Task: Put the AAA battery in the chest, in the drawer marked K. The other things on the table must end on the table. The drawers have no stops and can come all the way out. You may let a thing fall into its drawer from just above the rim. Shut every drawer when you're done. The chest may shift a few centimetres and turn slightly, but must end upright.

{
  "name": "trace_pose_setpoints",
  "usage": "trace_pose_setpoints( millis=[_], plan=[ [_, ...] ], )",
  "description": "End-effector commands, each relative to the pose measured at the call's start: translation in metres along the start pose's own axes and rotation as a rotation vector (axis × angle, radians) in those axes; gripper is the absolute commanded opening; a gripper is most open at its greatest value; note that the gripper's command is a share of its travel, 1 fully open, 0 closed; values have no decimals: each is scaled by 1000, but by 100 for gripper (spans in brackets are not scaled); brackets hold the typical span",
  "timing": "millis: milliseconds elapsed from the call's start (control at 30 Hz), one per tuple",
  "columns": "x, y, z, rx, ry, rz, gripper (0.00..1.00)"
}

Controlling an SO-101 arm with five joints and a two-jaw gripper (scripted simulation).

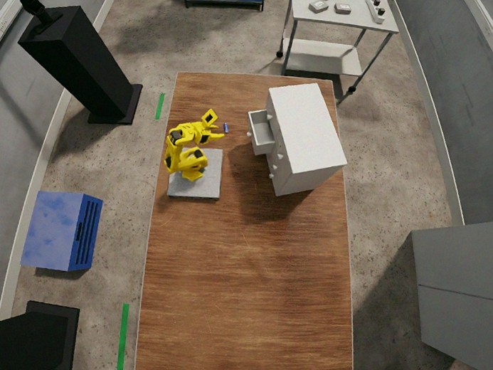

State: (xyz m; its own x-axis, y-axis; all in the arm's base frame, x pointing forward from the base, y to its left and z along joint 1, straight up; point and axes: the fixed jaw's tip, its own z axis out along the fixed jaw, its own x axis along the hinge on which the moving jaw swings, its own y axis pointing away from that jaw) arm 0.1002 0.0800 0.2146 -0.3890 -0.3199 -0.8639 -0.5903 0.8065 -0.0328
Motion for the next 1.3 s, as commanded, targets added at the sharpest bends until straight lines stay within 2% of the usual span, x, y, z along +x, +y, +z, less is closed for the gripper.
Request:
trace_pose_setpoints(
  millis=[0,400,633,900,967,1267],
  plan=[
    [-6,-2,-11,13,-35,14,20],
    [-6,-2,-11,13,-35,14,19],
    [-5,26,-15,-187,-42,-98,19],
    [1,55,-26,-416,-49,-225,19],
    [1,55,-26,-416,-49,-225,19],
    [11,83,-45,-673,-57,-369,19]
  ],
)
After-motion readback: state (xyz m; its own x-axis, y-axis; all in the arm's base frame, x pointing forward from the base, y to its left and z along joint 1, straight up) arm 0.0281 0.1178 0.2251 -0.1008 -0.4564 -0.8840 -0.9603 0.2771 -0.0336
